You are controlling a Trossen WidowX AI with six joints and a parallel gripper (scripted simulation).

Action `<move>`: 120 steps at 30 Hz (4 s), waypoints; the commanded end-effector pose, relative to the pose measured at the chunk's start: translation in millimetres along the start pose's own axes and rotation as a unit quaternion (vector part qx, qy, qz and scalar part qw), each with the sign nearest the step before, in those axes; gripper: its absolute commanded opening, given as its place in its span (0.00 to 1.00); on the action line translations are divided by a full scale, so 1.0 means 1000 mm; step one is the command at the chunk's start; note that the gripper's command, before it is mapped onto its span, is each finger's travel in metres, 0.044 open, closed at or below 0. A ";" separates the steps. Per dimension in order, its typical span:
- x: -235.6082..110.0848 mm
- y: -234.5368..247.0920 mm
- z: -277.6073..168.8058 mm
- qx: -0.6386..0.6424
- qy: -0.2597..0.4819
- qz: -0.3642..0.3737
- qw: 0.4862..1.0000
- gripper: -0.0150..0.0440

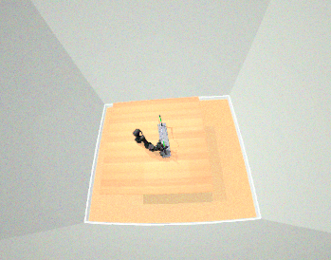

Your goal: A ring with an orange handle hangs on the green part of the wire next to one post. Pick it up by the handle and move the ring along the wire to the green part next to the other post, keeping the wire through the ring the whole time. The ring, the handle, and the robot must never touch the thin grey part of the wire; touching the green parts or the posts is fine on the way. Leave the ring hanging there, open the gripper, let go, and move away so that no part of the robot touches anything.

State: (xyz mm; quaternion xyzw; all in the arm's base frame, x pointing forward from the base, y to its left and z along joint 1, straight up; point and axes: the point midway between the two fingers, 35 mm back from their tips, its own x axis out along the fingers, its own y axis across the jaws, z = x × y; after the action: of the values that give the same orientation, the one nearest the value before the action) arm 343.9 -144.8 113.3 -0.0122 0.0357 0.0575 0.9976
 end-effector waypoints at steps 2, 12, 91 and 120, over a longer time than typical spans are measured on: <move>0.000 0.000 0.000 0.000 0.000 0.000 1.000 0.00; -0.001 -0.001 0.015 0.001 0.000 -0.001 1.000 0.00; -0.001 0.091 0.023 0.149 -0.002 0.012 0.989 0.00; -0.028 0.159 0.065 0.376 0.086 0.068 0.920 0.00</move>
State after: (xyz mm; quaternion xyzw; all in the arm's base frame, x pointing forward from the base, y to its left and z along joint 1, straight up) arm 308.5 5.1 166.6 0.3358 0.1245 0.0947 0.9288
